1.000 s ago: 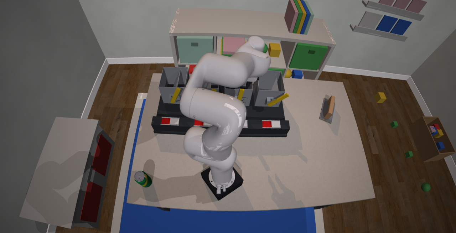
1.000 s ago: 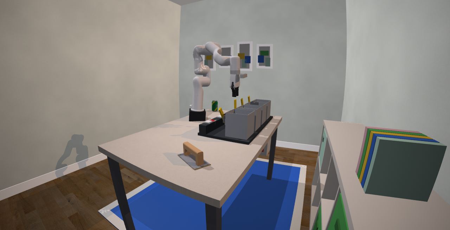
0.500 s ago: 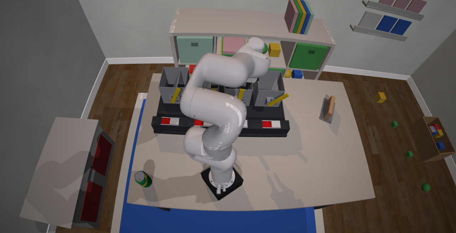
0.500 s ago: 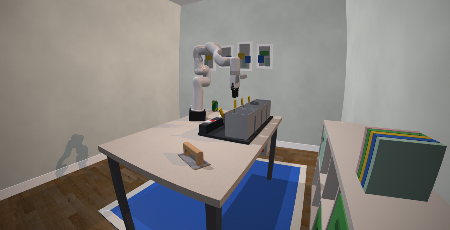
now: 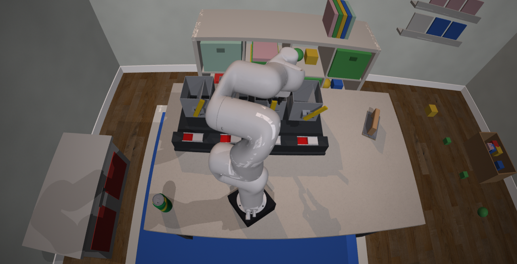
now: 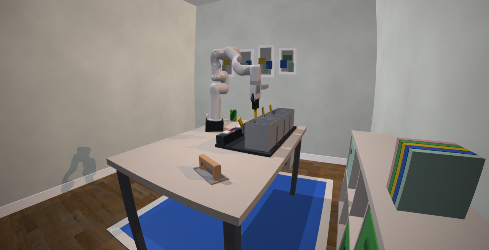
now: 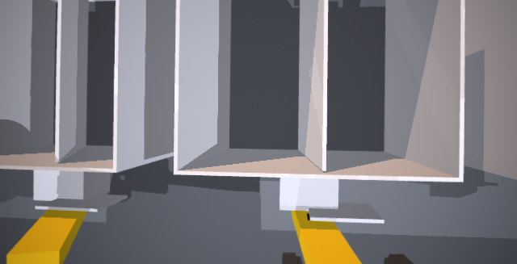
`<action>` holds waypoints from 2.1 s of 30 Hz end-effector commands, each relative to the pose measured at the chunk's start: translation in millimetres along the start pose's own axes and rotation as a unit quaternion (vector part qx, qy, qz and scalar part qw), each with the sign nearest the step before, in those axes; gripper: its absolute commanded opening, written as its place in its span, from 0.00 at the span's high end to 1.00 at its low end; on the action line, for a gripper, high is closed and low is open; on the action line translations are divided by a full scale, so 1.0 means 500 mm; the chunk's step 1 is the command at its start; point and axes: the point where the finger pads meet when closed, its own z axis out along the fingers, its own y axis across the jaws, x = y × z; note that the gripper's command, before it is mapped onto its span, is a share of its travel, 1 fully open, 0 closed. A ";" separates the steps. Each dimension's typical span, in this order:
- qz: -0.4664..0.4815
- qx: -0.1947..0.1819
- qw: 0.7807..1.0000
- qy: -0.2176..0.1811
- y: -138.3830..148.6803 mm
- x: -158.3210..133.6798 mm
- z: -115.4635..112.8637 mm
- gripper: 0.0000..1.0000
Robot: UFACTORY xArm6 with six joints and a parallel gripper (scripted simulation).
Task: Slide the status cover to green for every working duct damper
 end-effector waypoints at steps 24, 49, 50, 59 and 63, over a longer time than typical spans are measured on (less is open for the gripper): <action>0.000 -0.001 1.000 0.003 0.003 0.002 0.084 0.61; 0.000 -0.001 1.000 0.003 0.003 0.002 0.088 0.81; 0.000 -0.001 1.000 0.003 0.003 0.002 0.088 0.81; 0.000 -0.001 1.000 0.003 0.003 0.002 0.088 0.81; 0.000 -0.001 1.000 0.003 0.003 0.002 0.088 0.81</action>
